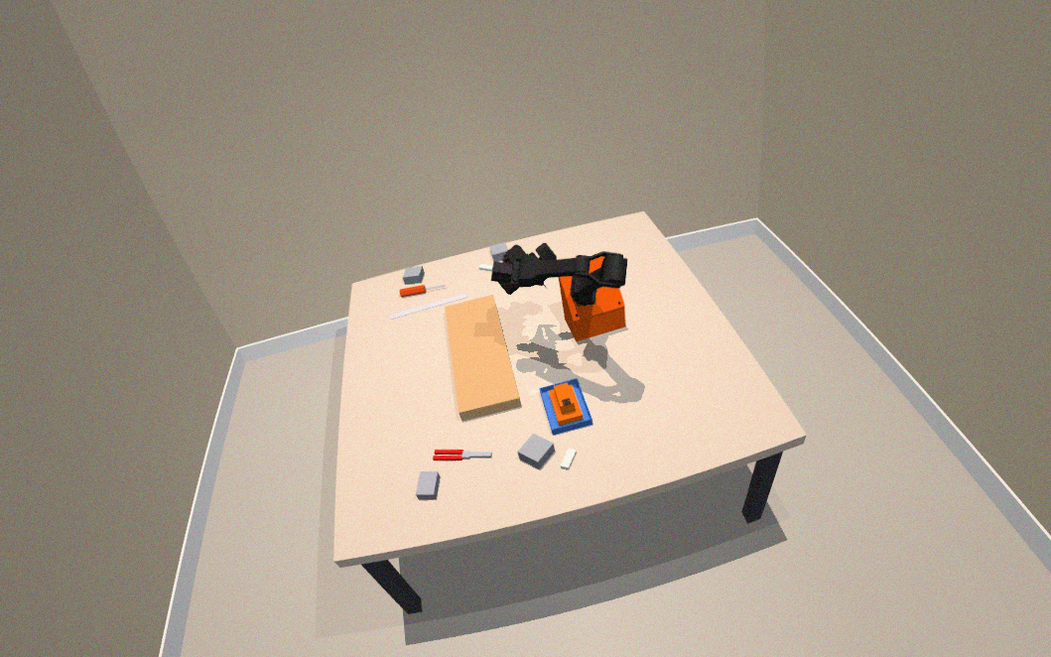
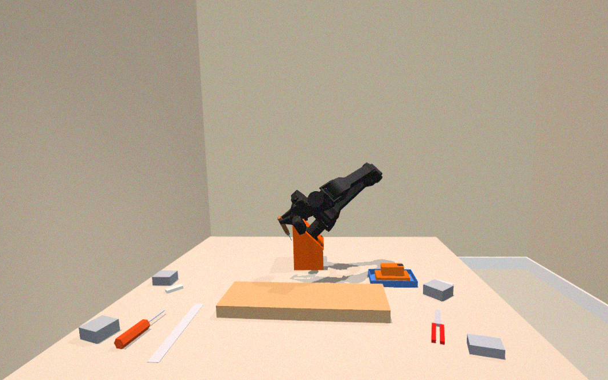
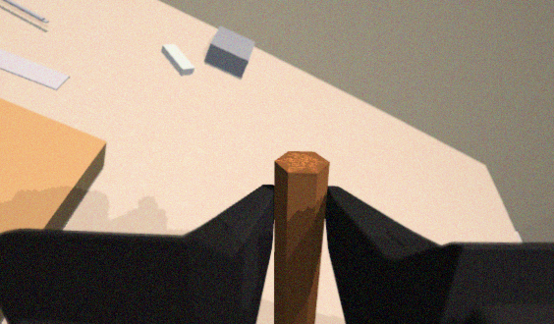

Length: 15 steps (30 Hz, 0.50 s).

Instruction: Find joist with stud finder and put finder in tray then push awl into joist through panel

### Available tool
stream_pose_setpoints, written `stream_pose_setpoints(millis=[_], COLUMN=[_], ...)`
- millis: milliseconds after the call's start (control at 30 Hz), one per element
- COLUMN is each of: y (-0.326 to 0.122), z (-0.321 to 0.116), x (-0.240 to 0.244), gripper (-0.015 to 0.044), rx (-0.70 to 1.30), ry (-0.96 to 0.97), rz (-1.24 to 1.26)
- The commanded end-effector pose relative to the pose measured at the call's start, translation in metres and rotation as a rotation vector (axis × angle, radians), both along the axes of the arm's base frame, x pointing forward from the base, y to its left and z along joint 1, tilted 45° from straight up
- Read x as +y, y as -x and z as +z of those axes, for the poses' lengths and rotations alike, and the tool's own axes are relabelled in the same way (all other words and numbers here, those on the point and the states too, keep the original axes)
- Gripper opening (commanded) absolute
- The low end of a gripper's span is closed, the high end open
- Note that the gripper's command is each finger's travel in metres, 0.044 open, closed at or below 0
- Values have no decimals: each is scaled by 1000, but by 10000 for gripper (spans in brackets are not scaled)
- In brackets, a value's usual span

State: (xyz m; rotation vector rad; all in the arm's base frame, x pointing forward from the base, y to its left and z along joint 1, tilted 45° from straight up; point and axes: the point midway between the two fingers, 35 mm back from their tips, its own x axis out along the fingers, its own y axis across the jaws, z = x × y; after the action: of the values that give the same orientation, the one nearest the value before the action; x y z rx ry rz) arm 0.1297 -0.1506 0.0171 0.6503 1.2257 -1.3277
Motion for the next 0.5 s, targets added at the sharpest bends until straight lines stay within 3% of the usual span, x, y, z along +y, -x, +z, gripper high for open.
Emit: stream_pose_setpoints(millis=[0,233,267,467], y=[7,18,11,-9], z=[7,17,12,22], x=[-3,-7,-5,-6], gripper=[0,0,0,0], rx=[-54,-164,-107,-115], ry=[117,288,200,207], rz=[-86,-225,-159,-176])
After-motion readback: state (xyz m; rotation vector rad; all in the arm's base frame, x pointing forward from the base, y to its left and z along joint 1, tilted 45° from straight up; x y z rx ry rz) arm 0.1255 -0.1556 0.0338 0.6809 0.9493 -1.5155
